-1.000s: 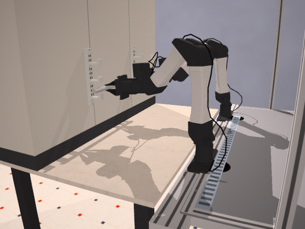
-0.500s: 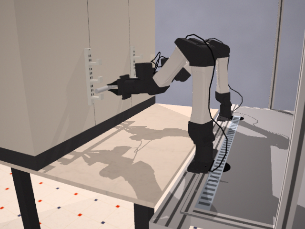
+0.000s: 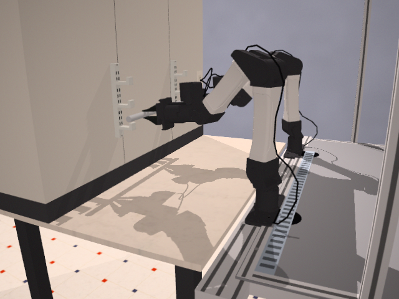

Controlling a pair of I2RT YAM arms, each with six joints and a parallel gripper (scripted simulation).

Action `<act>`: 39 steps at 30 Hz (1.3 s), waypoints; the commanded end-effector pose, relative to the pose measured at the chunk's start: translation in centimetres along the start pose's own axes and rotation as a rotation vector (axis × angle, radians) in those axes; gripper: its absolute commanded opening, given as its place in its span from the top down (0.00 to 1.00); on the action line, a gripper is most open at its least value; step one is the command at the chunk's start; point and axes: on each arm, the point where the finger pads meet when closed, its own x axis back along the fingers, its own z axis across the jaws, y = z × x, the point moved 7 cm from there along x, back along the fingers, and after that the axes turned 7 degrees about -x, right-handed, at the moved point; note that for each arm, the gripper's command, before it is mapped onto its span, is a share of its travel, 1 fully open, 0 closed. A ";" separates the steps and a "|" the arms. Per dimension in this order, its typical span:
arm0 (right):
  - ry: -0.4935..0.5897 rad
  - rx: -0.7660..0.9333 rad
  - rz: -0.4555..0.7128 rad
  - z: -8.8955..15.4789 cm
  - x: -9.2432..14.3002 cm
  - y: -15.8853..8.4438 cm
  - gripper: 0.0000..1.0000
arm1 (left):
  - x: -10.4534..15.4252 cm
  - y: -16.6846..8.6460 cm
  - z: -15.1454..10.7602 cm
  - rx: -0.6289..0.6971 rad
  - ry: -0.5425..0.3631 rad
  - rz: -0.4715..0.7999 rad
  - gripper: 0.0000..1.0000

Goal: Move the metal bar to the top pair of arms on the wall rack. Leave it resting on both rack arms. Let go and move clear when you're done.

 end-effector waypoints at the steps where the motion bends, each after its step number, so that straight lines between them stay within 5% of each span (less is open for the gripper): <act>1: -0.059 -0.005 0.014 -1.4 0.6 -0.3 1.00 | 0.6 -0.3 2.4 0.010 0.092 0.016 1.00; 39: -0.059 -0.005 0.014 -0.9 3.0 -0.2 1.00 | 2.7 -0.2 2.0 0.010 0.092 0.016 1.00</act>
